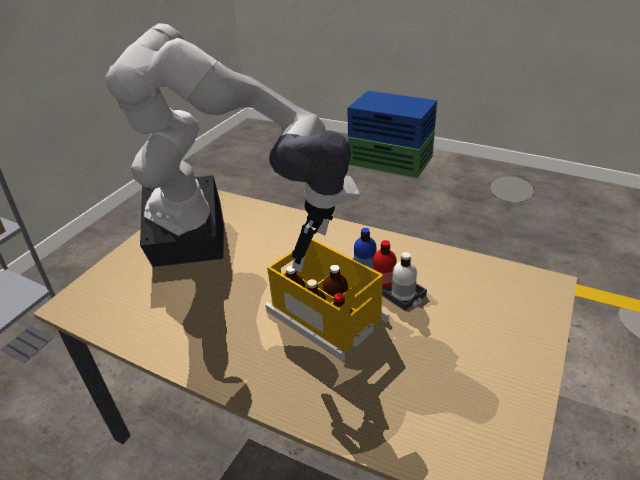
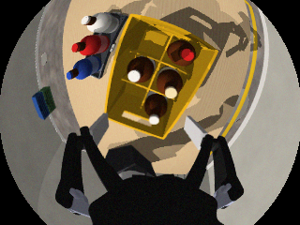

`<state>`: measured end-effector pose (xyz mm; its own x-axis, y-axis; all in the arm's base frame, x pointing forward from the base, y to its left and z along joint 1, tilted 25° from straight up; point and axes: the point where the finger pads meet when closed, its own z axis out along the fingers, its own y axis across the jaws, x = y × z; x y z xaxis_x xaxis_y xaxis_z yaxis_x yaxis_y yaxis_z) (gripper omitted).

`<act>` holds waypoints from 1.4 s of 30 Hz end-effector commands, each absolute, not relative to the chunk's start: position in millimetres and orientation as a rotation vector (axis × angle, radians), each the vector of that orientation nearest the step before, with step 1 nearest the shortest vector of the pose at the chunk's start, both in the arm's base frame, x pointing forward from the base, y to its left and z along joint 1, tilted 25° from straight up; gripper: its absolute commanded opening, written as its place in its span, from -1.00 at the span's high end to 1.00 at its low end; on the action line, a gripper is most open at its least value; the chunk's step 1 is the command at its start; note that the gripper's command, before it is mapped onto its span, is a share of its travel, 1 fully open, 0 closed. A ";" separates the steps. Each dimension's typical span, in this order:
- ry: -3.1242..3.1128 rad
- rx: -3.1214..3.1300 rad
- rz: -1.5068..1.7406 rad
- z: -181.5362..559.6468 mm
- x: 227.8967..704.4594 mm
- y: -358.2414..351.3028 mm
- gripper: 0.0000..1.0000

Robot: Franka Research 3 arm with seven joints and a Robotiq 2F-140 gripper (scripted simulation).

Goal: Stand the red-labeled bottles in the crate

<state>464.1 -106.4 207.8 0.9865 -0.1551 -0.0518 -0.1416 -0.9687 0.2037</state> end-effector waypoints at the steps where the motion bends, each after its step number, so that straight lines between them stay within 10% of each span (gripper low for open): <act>1: -0.202 2.930 -0.096 208.2 464.7 -107.7 -1.00; 42: 0.309 2.760 0.111 229.0 476.2 -135.3 -1.00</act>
